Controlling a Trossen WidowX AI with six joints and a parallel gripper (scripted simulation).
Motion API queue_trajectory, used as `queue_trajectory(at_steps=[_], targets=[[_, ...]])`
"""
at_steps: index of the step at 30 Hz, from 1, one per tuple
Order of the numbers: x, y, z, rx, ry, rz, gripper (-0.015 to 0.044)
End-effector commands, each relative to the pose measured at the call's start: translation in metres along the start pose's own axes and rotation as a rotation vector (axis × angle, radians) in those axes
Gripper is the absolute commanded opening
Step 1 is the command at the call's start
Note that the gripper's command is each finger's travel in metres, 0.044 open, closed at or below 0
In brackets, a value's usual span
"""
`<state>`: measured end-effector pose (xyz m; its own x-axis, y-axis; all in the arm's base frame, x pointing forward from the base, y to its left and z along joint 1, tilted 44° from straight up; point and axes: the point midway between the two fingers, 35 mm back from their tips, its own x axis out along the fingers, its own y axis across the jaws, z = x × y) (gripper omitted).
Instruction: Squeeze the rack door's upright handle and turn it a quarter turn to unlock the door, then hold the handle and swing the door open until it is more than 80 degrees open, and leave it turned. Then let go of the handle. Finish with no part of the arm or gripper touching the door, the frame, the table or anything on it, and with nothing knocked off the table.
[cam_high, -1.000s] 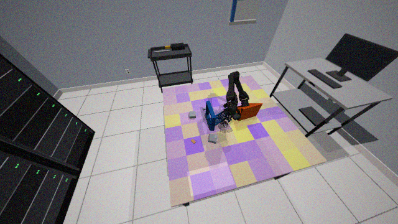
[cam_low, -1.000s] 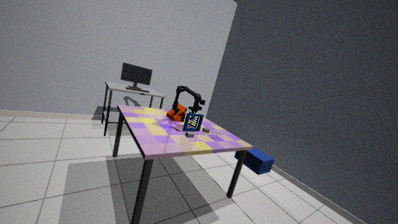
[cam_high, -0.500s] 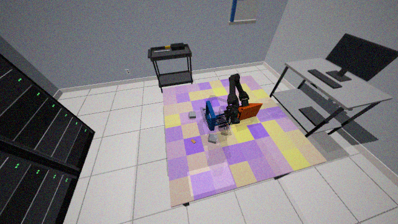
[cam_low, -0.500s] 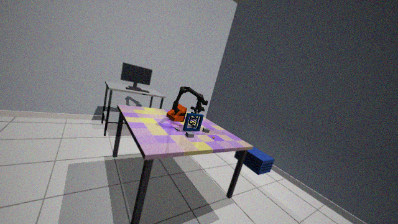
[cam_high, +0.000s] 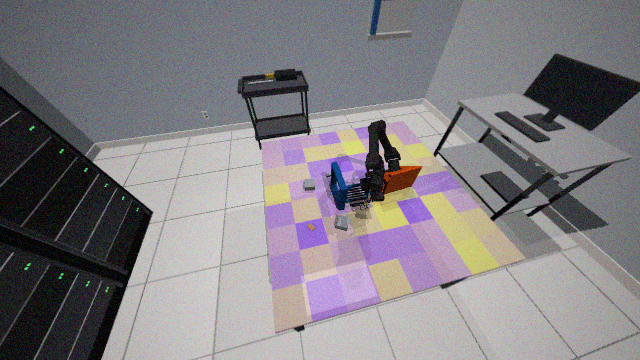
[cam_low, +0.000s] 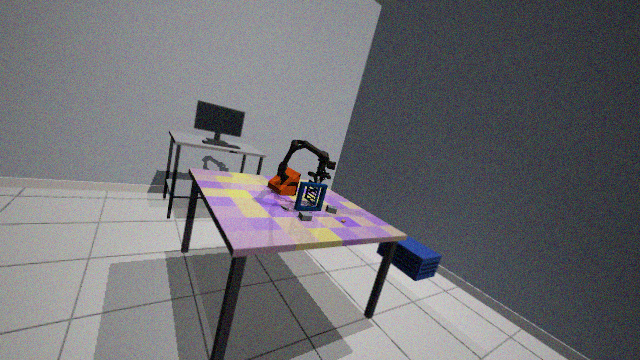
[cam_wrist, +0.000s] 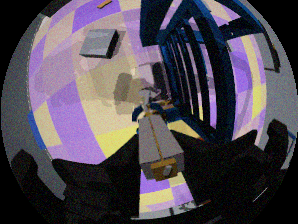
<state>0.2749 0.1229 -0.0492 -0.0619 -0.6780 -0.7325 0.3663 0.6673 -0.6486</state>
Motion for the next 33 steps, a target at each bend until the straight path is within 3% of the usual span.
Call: queue_trajectory(at_steps=[1, 3, 14, 33], targets=[[0.0, -0.001, 0.0, 0.016, 0.004, -0.001, 0.0026], [0.0, -0.001, 0.0, 0.016, 0.004, -0.001, 0.0026], [0.0, -0.001, 0.0, 0.016, 0.004, -0.001, 0.0298], [-0.024, 0.001, 0.001, 0.016, 0.005, 0.0, 0.0298]])
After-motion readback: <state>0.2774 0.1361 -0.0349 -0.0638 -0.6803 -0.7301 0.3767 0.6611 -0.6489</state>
